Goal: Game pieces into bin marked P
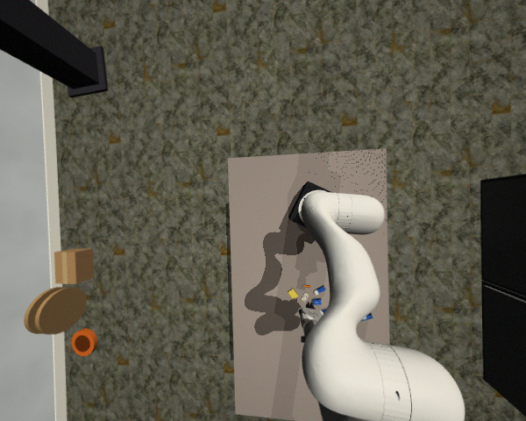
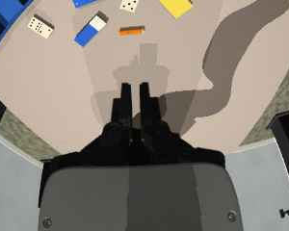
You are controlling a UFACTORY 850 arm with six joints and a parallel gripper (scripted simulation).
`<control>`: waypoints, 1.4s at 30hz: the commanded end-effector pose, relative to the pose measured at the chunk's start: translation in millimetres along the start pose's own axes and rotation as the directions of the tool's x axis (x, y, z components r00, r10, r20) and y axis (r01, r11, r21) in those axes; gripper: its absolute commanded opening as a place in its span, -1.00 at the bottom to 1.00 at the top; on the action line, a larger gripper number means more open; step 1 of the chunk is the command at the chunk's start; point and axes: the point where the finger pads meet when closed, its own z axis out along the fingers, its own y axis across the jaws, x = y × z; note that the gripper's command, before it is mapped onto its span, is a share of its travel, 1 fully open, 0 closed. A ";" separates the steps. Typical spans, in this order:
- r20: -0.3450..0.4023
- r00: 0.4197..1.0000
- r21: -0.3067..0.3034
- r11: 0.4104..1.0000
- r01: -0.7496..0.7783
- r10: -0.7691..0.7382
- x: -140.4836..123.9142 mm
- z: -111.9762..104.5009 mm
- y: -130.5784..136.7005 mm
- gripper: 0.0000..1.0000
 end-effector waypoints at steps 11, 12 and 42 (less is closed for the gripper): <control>-0.102 0.982 0.004 0.988 0.157 -0.156 20.9 -18.9 -56.6 -0.85; -0.102 0.982 0.004 0.988 0.157 -0.156 20.9 -18.9 -56.6 -0.85; -0.098 0.874 -0.030 0.880 0.475 -0.475 95.6 54.1 -125.7 -0.85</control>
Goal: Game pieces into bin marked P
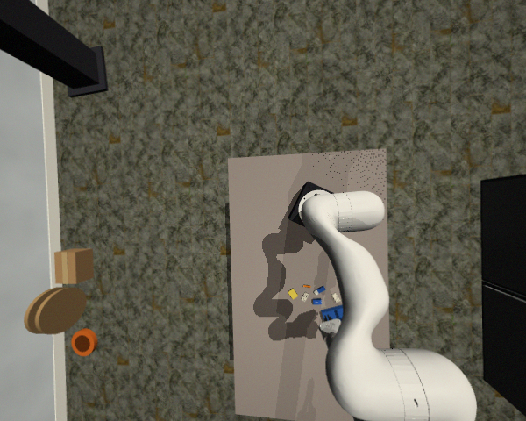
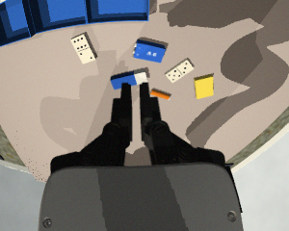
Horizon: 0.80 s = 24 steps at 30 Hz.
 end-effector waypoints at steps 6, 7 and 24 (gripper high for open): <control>-0.001 1.000 0.011 1.000 0.027 -0.027 61.8 53.3 -17.9 -0.85; -0.001 1.000 0.012 1.000 0.027 -0.027 65.6 56.8 -19.4 -0.85; -0.001 1.000 0.012 1.000 0.027 -0.027 80.7 72.9 -24.2 -0.85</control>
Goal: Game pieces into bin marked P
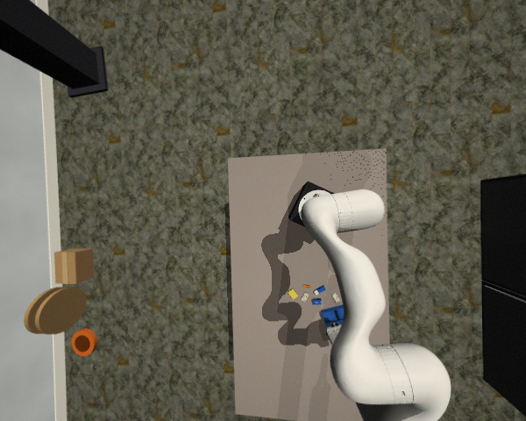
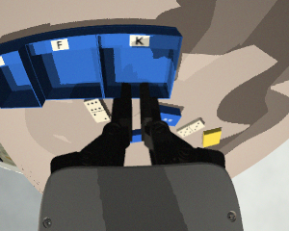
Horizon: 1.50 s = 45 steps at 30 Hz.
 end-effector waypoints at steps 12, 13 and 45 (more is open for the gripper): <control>-0.001 1.000 -0.001 1.000 0.000 0.000 1.9 34.6 0.1 -0.85; -0.001 1.000 -0.001 1.000 0.000 0.000 1.9 34.6 0.1 -0.85; -0.001 1.000 -0.001 1.000 0.000 0.000 2.0 59.3 0.2 -0.85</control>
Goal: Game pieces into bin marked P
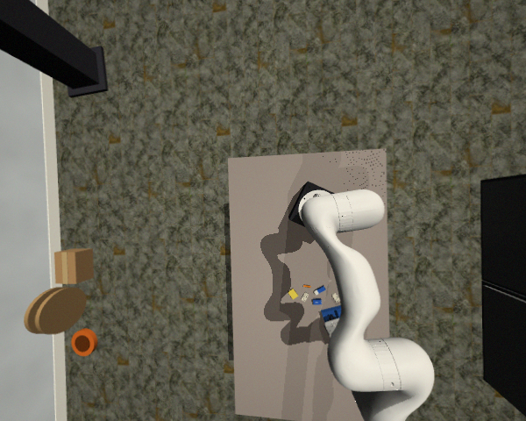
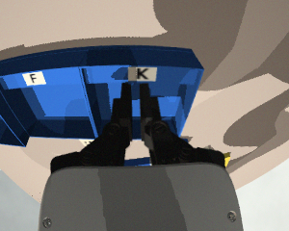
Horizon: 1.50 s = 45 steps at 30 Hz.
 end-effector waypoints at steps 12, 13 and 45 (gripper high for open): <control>-0.002 1.000 0.000 1.000 0.000 0.000 1.2 -0.9 0.2 -0.85; -0.002 1.000 0.000 1.000 0.000 0.000 1.2 -0.9 0.2 -0.85; -0.002 1.000 0.000 1.000 0.000 0.000 1.1 -19.5 0.2 -0.85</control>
